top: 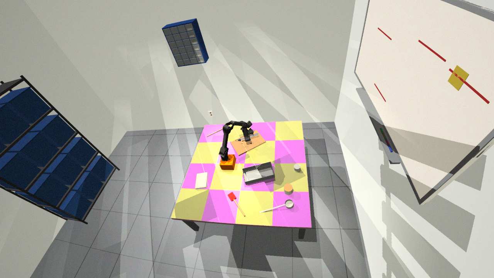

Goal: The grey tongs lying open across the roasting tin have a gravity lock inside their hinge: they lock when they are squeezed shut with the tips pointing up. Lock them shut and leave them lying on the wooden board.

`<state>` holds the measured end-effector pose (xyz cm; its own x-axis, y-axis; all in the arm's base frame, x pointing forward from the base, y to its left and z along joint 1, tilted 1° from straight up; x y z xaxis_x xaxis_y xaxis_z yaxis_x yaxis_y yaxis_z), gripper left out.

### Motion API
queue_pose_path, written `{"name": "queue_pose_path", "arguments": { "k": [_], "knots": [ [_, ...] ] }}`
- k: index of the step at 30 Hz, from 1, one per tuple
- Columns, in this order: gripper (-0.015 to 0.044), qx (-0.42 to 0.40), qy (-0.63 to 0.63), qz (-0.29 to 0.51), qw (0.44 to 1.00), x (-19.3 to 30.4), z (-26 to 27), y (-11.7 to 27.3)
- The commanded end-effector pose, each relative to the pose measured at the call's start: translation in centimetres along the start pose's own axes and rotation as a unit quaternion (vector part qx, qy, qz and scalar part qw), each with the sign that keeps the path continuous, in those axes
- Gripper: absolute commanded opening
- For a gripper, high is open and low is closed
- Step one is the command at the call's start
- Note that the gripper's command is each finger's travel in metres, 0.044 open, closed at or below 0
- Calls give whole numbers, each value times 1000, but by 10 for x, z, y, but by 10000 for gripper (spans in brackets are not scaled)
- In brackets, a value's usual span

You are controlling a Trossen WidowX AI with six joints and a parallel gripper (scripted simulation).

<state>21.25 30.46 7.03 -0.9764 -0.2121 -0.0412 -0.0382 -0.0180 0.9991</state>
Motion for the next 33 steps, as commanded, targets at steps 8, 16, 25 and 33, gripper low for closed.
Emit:
{"name": "queue_pose_path", "arguments": {
  "k": [8,16,25,33],
  "knots": [
    [217,0,0,0,1000,0,0,0],
    [427,0,0,0,1000,0,0,0],
    [440,0,0,2,1000,25,-2,26],
    [440,1,2,8,1000,107,-30,92]
  ]
}}
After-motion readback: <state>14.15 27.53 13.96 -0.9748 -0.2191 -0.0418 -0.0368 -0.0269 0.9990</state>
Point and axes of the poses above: the point midway between the two fingers, 35 mm back from their tips, its own y axis back along the fingers, its own z axis across the jaws, x = y × z, the point moved 7 cm from there along y, back along the fingers, and after that the axes turned 6 degrees about -y, right-handed, at the moved point
